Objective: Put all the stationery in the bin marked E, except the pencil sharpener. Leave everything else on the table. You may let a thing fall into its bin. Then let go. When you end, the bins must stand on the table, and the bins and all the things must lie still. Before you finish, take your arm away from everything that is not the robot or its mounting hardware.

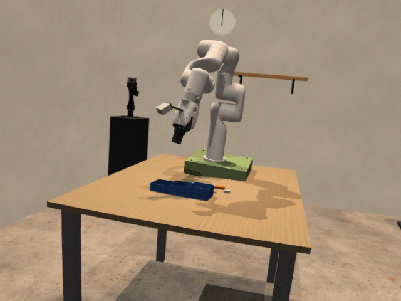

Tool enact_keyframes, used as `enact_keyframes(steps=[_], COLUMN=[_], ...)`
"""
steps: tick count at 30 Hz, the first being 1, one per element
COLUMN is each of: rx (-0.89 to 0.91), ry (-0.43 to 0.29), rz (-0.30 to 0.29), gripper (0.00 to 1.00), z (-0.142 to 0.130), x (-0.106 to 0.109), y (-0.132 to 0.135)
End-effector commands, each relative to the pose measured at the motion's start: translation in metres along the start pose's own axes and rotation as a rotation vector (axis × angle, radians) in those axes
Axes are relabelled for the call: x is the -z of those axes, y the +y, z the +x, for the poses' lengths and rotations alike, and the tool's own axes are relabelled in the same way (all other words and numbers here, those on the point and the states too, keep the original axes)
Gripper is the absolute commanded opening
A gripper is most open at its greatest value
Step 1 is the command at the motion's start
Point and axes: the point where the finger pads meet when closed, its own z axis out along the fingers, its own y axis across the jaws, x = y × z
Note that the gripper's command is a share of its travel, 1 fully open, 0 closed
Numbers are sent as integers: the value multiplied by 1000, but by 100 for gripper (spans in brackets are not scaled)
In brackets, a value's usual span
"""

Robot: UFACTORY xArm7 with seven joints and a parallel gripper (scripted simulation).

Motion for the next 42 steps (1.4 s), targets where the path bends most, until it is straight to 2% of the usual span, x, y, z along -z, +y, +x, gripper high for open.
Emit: enact_keyframes(steps=[1,4,6,9,11,14,16,19,21,24,26,29,31,36,42], rx=[77,99,167,167,236,236,305,305,375,375,445,445,516,516,657], ry=[-39,-49,-80,-80,-109,-109,-138,-138,-165,-165,-191,-191,-216,-216,-261], rz=[15,17,27,27,38,38,52,52,67,67,84,84,102,102,144], gripper=[7,7,7,7,7,7,7,7,7,7,7,7,7,7,7], z=[-14,-21,-37,-37,-52,-52,-68,-68,-84,-84,-99,-100,-115,-116,-147], x=[6,8,11,11,15,15,18,18,21,21,24,24,27,27,31], y=[5,7,12,12,17,17,21,21,26,26,31,31,35,35,45])
